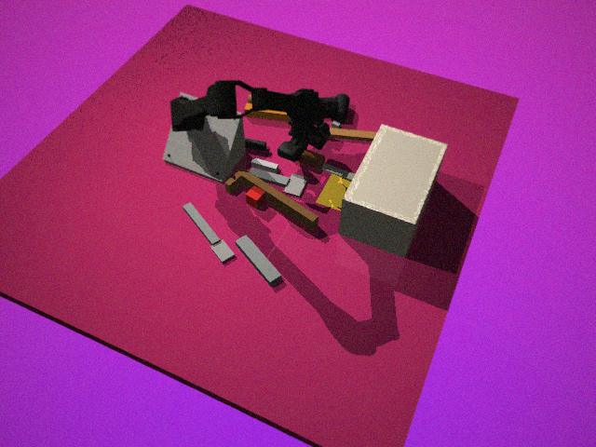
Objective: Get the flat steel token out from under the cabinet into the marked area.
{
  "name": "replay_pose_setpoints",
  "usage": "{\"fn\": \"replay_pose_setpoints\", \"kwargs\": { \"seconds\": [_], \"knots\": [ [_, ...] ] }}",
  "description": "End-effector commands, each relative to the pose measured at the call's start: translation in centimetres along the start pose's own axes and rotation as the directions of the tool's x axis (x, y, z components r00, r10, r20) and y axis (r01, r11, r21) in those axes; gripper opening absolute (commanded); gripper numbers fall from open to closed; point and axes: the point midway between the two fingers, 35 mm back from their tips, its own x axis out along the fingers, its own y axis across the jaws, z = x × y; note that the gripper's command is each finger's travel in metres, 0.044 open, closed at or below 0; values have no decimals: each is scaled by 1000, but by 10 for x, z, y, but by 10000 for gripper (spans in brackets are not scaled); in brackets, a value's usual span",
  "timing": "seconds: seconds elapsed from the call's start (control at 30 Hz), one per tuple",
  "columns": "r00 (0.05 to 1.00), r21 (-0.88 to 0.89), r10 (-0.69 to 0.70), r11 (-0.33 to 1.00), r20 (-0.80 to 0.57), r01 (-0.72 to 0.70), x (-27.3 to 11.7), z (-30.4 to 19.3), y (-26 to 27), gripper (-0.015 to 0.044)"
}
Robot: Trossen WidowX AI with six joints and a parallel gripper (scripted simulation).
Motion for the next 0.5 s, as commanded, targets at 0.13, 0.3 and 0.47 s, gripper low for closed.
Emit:
{"fn": "replay_pose_setpoints", "kwargs": {
  "seconds": [0.13, 0.3, 0.47],
  "knots": [
    [1000, -2, -1, 1000, -8, 1, 1, -14, 0, 0],
    [1000, -2, 0, 1000, -8, 0, 1, -20, 0, 0],
    [1000, -2, 0, 1000, -8, 0, 1, -26, 1, 0]
  ]
}}
